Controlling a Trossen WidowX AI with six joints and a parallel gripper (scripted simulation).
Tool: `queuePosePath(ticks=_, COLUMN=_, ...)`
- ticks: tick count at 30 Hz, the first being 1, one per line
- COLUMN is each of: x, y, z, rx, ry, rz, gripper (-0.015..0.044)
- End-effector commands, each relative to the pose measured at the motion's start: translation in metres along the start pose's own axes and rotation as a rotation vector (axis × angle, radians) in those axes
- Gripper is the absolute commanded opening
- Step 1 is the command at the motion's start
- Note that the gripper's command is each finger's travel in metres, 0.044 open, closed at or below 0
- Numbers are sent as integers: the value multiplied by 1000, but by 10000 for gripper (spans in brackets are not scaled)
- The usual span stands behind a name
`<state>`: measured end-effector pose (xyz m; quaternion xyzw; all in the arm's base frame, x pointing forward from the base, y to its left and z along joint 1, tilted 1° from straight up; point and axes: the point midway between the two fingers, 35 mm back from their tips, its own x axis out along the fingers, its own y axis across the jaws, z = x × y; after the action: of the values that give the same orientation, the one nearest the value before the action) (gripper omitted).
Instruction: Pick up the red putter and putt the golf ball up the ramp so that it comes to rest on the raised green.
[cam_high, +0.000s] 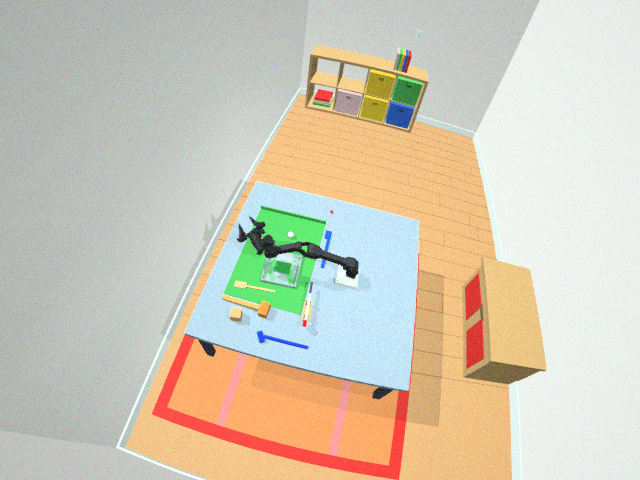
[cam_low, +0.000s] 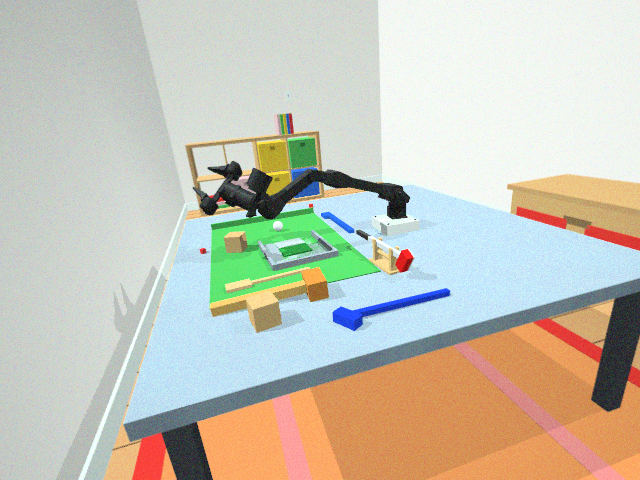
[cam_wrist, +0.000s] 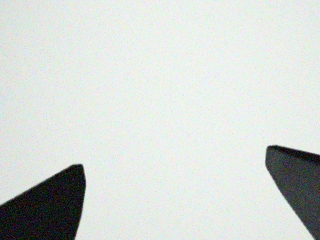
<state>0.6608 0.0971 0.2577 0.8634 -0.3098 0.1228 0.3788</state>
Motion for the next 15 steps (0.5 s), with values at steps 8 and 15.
queuePosePath(ticks=8, x=-22, y=-29, z=-40, rx=-591, ry=126, rz=-282, gripper=440)
queuePosePath(ticks=15, x=-79, y=-49, z=-64, rx=-1173, ry=430, rz=-566, gripper=440)
